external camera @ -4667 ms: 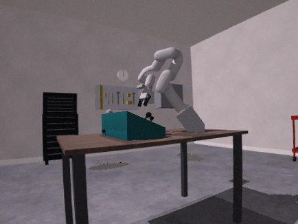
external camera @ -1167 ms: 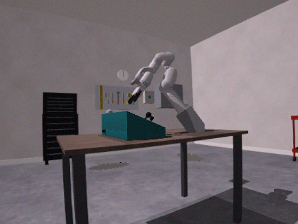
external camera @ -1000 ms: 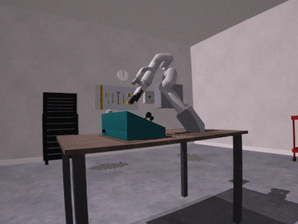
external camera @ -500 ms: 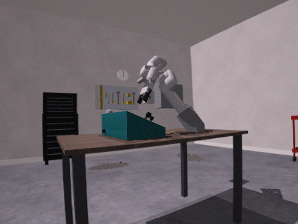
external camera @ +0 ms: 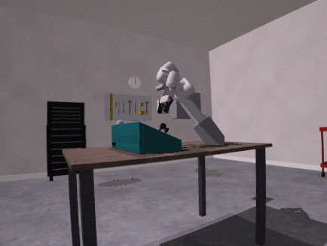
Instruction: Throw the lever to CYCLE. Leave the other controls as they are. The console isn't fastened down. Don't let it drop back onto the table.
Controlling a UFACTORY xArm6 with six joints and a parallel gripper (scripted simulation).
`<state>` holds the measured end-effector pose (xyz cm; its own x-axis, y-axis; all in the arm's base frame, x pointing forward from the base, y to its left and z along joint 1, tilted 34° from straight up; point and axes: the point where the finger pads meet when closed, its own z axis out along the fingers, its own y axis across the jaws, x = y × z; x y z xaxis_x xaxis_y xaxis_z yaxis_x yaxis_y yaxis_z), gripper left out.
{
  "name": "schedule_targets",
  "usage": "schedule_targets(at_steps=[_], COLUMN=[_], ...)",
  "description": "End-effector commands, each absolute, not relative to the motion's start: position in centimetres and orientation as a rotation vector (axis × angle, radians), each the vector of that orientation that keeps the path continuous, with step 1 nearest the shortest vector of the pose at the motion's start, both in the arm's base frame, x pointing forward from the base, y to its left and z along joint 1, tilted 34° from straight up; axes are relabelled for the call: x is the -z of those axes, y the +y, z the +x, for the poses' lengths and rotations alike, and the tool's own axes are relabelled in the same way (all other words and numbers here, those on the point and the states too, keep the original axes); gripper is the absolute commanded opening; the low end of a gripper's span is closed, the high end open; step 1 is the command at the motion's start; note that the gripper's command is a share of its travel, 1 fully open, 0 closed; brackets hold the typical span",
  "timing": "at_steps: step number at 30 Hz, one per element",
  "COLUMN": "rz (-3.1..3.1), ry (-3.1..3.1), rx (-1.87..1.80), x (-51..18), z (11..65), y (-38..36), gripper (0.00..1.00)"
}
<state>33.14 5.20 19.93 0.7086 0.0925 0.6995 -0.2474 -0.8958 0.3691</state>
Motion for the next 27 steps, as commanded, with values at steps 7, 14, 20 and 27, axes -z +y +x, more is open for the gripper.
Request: schedule_targets(at_steps=[7,14,20,27], rz=[2.475,2.475,2.475,2.475], ry=[-0.12,-0.12,-0.12,-0.12], rx=[-1.048,-1.048,-1.048,-1.048], x=[-20.02,-20.02,-20.02,-20.02], z=[33.17,33.17,33.17,33.17], y=[5.29,5.29,5.29,5.29], gripper=[0.76,0.76,0.76,0.76])
